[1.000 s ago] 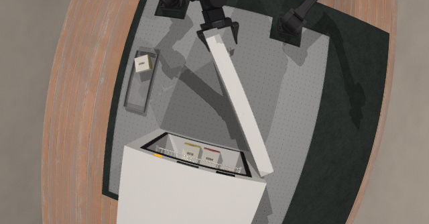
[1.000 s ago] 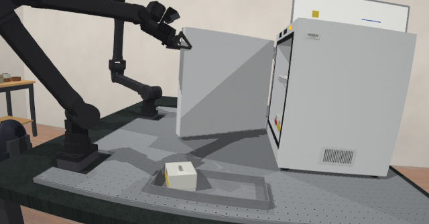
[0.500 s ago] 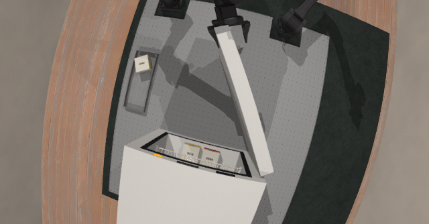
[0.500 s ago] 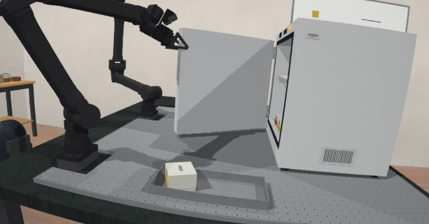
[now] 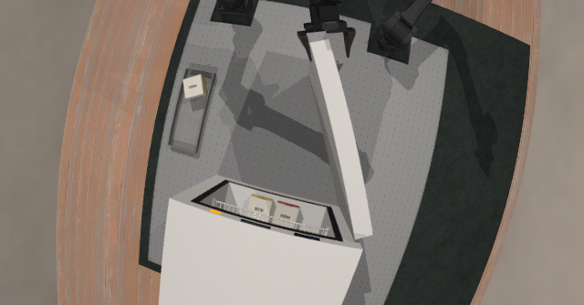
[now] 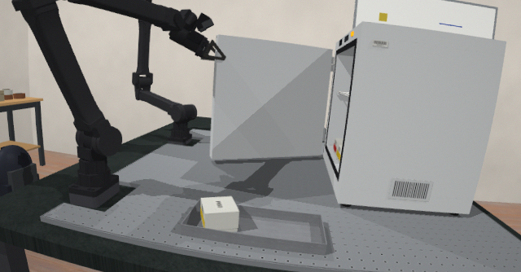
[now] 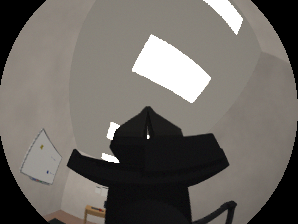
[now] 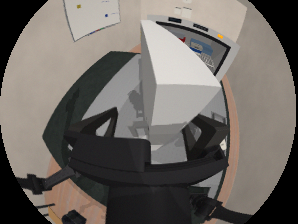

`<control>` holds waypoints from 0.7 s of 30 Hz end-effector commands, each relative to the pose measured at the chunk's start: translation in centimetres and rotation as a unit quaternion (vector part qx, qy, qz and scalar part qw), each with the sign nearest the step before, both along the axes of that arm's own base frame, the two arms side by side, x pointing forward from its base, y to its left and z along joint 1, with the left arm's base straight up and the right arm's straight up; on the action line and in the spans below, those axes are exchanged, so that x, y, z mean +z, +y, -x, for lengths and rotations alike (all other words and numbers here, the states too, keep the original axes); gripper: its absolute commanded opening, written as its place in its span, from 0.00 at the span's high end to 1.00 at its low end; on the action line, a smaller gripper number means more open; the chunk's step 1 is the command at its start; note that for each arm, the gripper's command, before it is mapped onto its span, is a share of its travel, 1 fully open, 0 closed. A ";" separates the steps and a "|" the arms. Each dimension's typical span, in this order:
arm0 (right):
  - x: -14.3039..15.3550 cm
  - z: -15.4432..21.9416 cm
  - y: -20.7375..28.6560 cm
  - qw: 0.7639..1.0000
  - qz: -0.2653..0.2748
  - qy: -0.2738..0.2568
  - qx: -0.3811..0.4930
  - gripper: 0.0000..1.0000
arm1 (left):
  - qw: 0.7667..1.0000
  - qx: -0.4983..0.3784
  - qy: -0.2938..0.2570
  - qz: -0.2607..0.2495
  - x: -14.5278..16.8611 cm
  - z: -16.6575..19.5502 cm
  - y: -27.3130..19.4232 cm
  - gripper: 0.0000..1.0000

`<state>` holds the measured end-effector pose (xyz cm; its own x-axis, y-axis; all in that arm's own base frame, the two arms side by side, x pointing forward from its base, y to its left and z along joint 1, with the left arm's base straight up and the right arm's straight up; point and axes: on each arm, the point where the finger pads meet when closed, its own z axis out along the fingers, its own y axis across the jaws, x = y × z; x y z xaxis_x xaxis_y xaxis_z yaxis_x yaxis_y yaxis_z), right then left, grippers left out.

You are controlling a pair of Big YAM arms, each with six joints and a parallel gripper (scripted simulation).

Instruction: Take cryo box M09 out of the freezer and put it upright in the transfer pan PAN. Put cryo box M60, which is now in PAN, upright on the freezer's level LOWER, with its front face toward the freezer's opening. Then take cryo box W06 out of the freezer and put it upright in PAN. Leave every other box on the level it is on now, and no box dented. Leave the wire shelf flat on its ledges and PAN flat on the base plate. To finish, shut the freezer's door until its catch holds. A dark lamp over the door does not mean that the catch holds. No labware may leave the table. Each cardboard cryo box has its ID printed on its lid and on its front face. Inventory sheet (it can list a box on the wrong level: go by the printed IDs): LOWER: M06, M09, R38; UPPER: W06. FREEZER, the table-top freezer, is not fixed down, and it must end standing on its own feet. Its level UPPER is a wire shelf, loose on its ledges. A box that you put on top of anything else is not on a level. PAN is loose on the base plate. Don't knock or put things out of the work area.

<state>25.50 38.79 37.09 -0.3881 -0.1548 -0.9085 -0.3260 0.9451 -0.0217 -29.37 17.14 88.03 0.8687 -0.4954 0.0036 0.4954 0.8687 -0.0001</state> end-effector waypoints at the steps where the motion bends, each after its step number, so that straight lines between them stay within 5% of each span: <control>1: 3.2 0.5 2.4 0.999 -0.038 0.000 -0.007 0.00 | 1.000 -0.006 0.014 -0.008 0.4 -1.4 -0.8 1.00; 21: 2.9 1.9 6.8 0.998 -0.038 0.002 -0.059 0.00 | 1.000 -0.006 0.014 -0.008 0.4 -1.4 -0.8 1.00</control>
